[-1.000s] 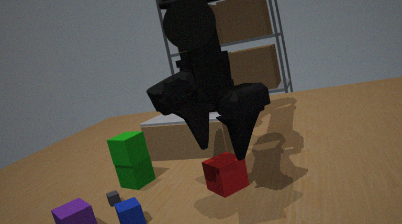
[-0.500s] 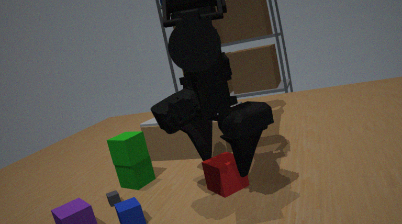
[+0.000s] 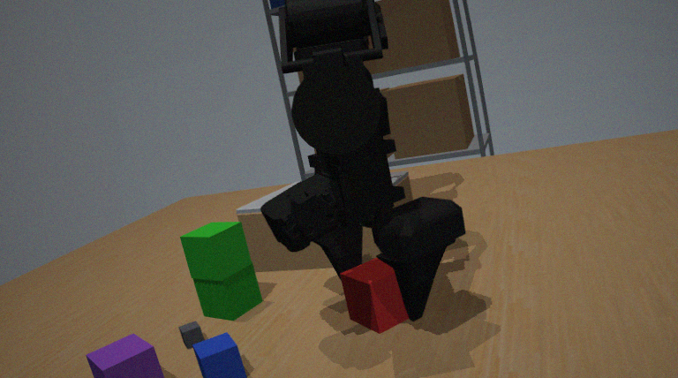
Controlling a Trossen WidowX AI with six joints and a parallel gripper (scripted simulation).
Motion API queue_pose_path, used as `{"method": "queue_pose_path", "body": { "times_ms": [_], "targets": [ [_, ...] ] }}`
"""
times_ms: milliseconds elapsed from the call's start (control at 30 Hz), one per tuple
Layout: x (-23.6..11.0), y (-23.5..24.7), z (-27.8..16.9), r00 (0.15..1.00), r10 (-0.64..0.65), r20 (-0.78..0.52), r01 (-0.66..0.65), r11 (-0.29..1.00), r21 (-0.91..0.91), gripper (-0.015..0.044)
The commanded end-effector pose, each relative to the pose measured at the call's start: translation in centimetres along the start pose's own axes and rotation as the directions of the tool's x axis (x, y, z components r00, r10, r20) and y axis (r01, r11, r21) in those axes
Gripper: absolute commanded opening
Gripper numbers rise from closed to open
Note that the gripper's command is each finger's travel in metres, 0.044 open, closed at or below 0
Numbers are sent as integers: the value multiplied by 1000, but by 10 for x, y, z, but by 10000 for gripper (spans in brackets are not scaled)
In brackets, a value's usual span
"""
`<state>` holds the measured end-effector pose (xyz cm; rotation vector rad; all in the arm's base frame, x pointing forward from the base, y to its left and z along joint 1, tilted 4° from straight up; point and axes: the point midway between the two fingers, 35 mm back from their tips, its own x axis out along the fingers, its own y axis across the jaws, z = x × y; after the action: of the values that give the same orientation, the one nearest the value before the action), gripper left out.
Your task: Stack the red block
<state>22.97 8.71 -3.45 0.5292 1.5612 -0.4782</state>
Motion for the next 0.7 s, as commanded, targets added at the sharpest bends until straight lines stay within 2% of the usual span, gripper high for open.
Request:
{"method": "queue_pose_path", "body": {
  "times_ms": [0, 367, 667],
  "targets": [
    [2, -1, 0, 1000, -1, 2, 1, 1000, 6, 440],
    [2, -1, 0, 1000, -1, -1, 1, 1000, 0, 440],
    [2, -1, 0, 1000, -1, -1, 1, 1000, 0, 204]
  ]
}}
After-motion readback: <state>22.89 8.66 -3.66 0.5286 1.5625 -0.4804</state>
